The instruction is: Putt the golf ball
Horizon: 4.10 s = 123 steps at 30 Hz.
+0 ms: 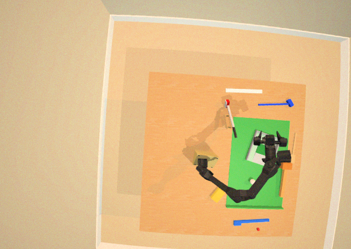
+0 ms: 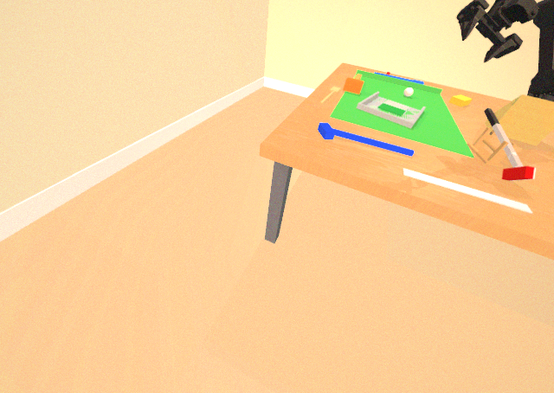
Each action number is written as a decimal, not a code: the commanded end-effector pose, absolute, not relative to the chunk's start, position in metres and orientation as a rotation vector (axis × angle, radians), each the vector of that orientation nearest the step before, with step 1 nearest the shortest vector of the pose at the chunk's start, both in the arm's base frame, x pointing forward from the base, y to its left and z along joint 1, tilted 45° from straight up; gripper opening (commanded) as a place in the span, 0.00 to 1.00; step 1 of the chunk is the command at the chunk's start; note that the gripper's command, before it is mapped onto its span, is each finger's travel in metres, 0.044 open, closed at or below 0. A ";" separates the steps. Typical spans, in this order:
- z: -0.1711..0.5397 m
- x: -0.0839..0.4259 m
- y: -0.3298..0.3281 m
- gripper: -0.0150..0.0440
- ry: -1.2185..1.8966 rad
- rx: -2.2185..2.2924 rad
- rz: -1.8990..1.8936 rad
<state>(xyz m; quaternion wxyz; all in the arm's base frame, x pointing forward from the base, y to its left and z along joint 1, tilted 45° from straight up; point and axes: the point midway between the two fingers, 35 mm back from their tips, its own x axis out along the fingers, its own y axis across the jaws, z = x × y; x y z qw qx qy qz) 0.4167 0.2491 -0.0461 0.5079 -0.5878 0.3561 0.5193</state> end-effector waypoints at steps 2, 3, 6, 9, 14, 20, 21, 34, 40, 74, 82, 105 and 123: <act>-0.086 0.359 0.239 1.00 1.186 -1.448 1.250; -0.093 0.347 0.235 1.00 1.257 -1.463 1.241; -0.109 0.305 0.219 1.00 1.495 -1.539 1.185; -0.116 0.265 0.198 1.00 1.729 -1.670 1.074; -0.116 0.248 0.187 1.00 1.828 -1.753 1.001; -0.115 0.247 0.182 1.00 1.829 -1.753 1.001; -0.118 0.246 0.180 1.00 1.829 -1.753 1.001; -0.146 0.241 0.152 1.00 1.829 -1.754 0.999; -0.148 0.241 0.150 1.00 1.829 -1.754 0.999; -0.161 0.238 0.138 0.28 1.836 -1.747 0.996; -0.145 0.244 0.155 0.25 1.834 -1.746 0.998; -0.069 0.266 0.181 0.25 1.855 -1.644 0.837; 0.010 0.292 0.109 0.25 1.855 -1.257 0.317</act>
